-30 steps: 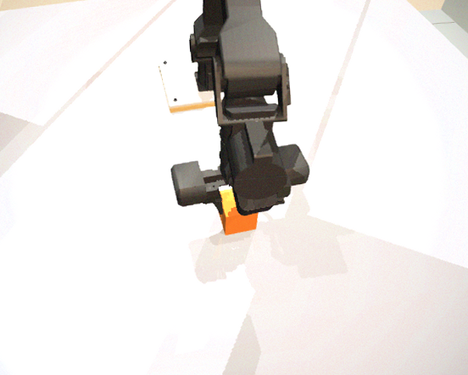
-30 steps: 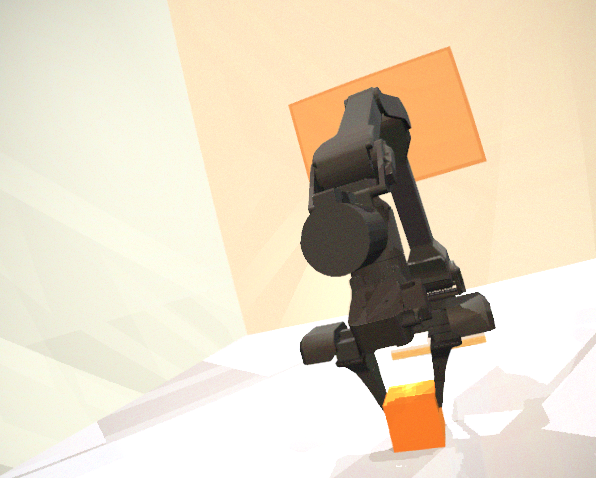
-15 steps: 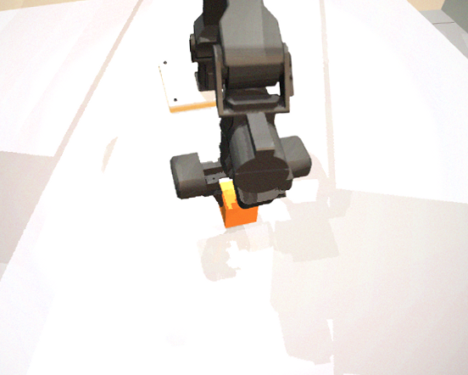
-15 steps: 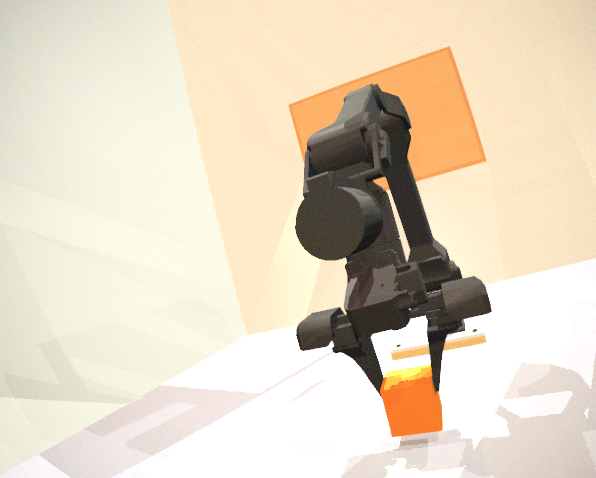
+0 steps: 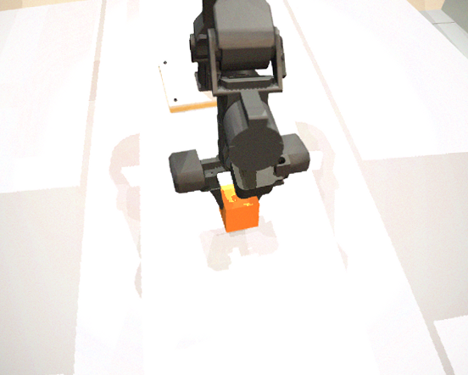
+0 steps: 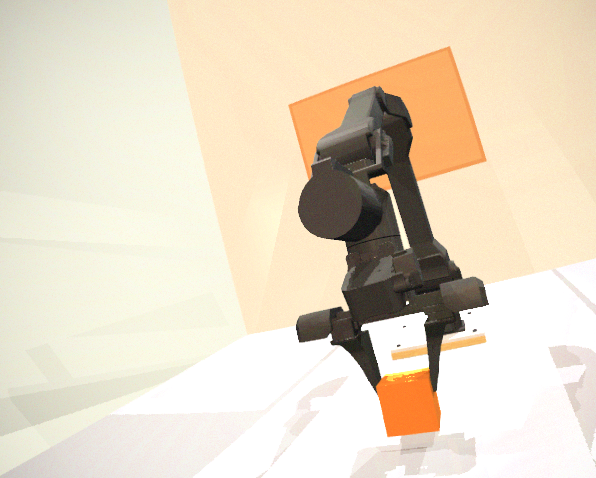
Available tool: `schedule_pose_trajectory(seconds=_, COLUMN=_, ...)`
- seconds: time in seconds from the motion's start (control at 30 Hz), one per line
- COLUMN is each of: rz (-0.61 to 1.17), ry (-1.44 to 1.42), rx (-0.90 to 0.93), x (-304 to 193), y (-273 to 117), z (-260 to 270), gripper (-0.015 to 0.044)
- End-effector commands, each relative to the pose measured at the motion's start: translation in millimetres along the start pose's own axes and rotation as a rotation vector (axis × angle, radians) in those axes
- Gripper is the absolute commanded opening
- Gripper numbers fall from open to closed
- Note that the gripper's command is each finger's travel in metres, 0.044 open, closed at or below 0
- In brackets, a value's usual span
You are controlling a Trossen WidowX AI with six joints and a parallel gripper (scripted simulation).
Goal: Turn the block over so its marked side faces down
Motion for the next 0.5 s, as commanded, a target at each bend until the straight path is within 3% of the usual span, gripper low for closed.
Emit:
schedule_pose_trajectory(seconds=0.0, rz=-0.067, ry=0.000, rx=0.013, x=-4, y=-3, z=-1, gripper=0.0000)
schedule_pose_trajectory(seconds=0.47, rz=-0.292, ry=-0.002, rx=0.044, x=-20, y=1, z=-3, gripper=0.0000)
Point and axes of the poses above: the point midway between the two fingers, 35 mm back from their tips, its own y axis out along the fingers, its own z axis across the jaws, x = y × z, the point moved 6 cm from there along -y, back along the fingers, and after that the axes turned 8 degrees about y, right-handed, at the moved point
